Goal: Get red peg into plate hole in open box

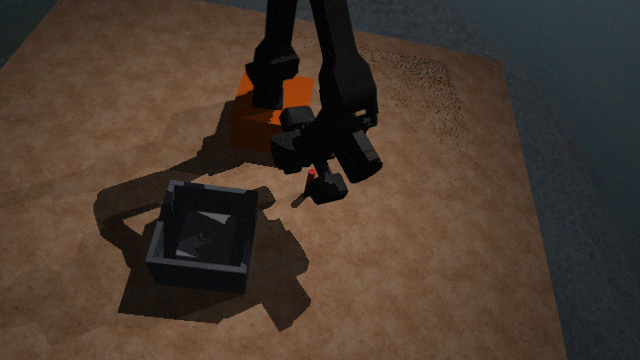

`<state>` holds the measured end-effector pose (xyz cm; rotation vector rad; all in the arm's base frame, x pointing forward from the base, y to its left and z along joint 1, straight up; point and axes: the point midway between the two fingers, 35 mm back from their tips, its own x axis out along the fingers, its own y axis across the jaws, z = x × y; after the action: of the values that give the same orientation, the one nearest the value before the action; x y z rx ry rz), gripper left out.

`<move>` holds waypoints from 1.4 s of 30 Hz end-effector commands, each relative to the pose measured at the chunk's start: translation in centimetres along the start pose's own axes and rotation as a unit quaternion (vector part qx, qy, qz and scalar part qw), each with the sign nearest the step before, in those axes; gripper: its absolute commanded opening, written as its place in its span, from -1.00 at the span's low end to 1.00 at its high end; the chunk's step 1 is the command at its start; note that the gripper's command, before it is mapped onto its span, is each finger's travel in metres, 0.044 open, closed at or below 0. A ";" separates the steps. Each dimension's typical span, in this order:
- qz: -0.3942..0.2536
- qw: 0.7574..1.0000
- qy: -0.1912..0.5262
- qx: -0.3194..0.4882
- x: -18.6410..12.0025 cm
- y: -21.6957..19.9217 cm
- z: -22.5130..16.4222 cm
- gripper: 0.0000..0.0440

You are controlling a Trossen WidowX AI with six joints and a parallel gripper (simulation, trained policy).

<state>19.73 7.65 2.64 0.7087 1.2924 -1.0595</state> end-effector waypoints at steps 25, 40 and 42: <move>0.015 0.998 0.038 -0.044 5.4 0.3 -3.4 -0.73; 0.041 0.996 -0.017 -0.080 3.0 0.5 -0.7 -1.00; 0.044 0.995 -0.025 -0.085 2.6 0.5 -0.2 -1.00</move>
<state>19.59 7.79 -0.67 0.6193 1.2983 -0.8929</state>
